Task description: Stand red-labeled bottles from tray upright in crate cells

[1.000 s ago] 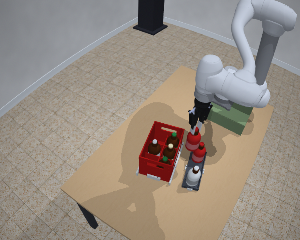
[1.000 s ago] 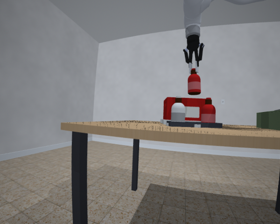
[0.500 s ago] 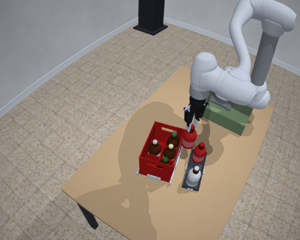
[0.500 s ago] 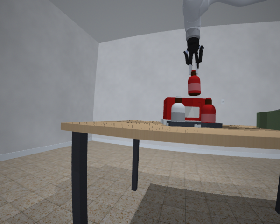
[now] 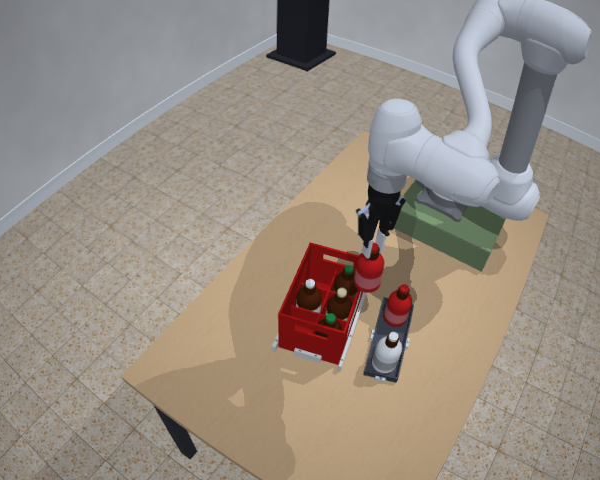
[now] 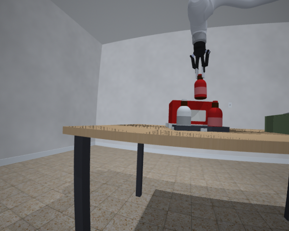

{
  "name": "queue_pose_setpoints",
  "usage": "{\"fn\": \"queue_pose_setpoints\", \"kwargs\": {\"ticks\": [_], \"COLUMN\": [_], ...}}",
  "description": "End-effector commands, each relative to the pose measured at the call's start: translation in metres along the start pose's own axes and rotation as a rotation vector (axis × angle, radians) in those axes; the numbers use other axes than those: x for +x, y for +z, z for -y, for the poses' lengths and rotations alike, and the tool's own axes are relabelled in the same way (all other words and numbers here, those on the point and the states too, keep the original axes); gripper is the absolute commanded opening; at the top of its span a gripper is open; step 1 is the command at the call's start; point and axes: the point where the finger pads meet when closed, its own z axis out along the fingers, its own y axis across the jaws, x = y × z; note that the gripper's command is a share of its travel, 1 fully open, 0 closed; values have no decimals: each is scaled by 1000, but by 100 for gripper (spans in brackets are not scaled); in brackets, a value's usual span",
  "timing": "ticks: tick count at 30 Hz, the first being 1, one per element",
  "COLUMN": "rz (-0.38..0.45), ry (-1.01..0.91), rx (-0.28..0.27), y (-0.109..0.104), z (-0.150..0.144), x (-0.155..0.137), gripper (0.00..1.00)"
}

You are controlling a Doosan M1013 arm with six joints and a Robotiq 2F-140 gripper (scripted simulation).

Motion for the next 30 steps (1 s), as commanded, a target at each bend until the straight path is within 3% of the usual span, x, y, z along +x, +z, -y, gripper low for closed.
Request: {"fn": "queue_pose_setpoints", "kwargs": {"ticks": [1, 30], "rz": [0, 0], "ry": [0, 0], "rx": [0, 0], "y": [0, 0], "z": [-3, -26], "x": [-6, -62], "gripper": [0, 0]}}
